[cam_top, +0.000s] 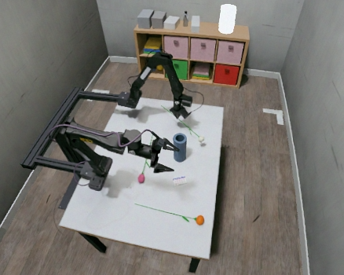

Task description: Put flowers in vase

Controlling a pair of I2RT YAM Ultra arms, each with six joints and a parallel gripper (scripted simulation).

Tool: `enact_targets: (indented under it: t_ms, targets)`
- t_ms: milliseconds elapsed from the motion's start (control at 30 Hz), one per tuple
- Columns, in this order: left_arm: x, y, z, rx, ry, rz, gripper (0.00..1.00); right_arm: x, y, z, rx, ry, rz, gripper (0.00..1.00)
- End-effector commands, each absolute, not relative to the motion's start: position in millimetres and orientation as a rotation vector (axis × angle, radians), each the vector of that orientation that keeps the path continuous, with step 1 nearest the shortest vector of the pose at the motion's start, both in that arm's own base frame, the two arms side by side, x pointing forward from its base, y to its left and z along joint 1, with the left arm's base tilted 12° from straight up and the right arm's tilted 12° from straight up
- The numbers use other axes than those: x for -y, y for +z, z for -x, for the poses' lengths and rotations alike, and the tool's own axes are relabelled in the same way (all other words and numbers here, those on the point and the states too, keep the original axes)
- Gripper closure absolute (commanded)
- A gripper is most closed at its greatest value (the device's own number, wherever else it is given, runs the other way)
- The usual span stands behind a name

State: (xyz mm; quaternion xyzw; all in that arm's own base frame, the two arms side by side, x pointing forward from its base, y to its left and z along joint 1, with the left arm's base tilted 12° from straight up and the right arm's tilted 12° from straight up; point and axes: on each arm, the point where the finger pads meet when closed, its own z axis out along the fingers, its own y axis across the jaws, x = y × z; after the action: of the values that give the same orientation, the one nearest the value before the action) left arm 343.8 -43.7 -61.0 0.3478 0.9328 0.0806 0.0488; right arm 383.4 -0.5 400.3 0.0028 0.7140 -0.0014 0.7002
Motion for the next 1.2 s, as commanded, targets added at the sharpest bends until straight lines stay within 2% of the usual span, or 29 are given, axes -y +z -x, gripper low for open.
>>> enact_targets:
  t_ms: [0, 800, 1167]
  targets:
    - [45.2, -54.8, -356.9, -2.809, 0.252, -1.033, 1.0, -3.0, 406.6, -381.6, -1.567, 0.005, 0.011, 0.0]
    - [49.1, -33.0, -339.1, -2.778, 0.2, -1.058, 1.0, -3.0, 406.6, -381.6, -1.567, 0.005, 0.011, 0.0]
    - [51.2, 3.2, -335.7, -2.704, 0.155, -1.029, 1.0, -3.0, 406.6, -381.6, -1.567, 0.005, 0.011, 0.0]
